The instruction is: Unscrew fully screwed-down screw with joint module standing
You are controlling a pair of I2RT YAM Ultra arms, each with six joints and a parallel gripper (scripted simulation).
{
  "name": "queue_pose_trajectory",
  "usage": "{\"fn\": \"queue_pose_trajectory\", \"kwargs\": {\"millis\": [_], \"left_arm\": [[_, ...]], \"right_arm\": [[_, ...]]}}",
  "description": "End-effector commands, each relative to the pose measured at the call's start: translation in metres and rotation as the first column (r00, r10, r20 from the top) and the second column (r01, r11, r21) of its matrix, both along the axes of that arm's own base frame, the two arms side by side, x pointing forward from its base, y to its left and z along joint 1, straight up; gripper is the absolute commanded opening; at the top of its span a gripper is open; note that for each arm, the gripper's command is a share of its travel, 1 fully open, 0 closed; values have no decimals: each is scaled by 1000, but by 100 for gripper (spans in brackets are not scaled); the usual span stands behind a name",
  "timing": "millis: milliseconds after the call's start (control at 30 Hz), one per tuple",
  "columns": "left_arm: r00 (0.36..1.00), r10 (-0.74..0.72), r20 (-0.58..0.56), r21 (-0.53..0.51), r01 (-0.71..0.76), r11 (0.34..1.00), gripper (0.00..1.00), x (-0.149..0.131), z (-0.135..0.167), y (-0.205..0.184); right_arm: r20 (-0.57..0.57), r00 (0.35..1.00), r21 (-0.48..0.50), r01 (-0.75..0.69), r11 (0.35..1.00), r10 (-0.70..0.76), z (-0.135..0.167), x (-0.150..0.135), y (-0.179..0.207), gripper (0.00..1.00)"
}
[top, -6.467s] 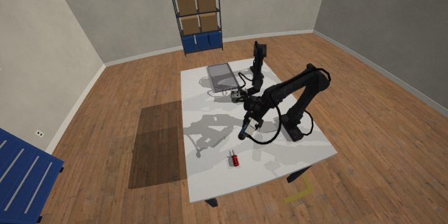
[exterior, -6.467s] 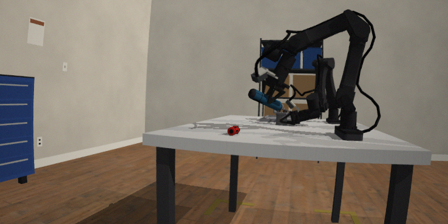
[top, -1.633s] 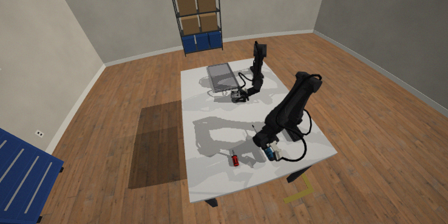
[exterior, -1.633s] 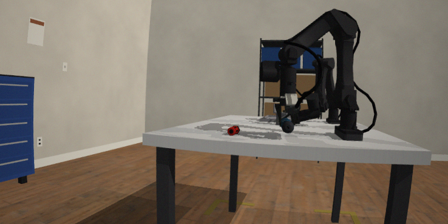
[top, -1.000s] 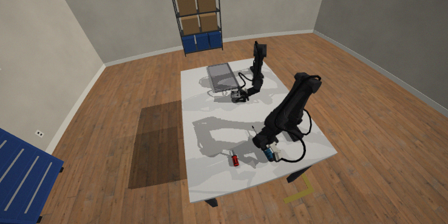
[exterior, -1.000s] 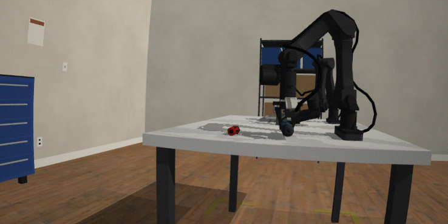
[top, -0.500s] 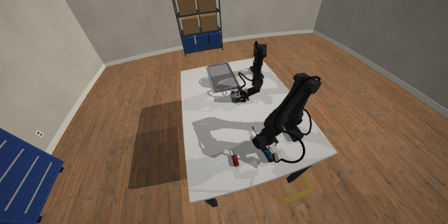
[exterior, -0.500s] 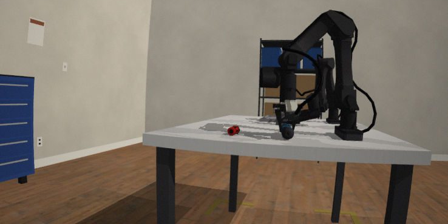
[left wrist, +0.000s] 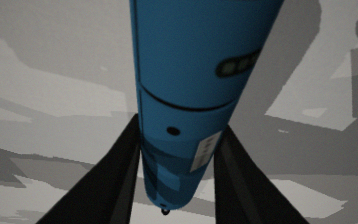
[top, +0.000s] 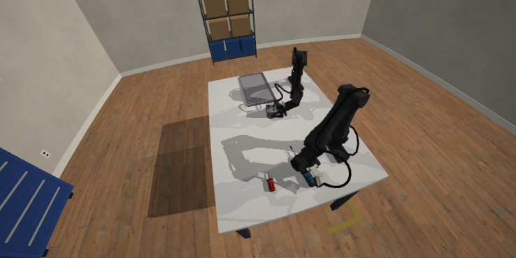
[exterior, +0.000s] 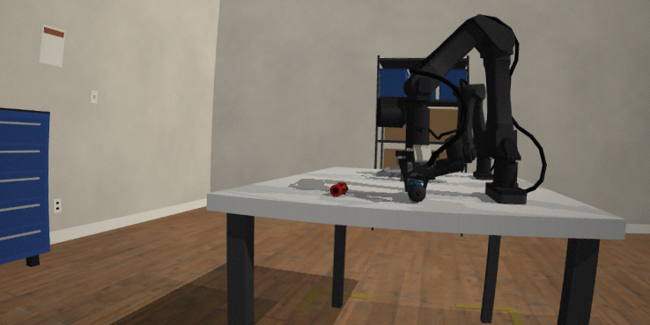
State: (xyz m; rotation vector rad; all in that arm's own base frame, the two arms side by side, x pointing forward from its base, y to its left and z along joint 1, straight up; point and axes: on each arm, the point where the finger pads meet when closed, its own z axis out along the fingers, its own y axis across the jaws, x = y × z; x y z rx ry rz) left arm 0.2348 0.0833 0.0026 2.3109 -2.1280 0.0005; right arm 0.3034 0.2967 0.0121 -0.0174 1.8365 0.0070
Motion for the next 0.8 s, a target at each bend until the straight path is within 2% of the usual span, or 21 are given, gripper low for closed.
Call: {"fn": "queue_pose_trajectory", "kwargs": {"millis": [0,633,667,767], "left_arm": [[1000,-4,10,5,4,1000,42,2,2,0],[1000,-8,10,5,8,1000,42,2,2,-1],[1000,-8,10,5,8,1000,49,2,2,-1],[1000,-8,10,5,8,1000,49,2,2,-1]], "right_arm": [[8,1000,11,5,1000,-5,4,1,1,59],[8,1000,11,5,1000,-5,4,1,1,59],[8,1000,11,5,1000,-5,4,1,1,59],[8,1000,11,5,1000,-5,4,1,1,59]]}}
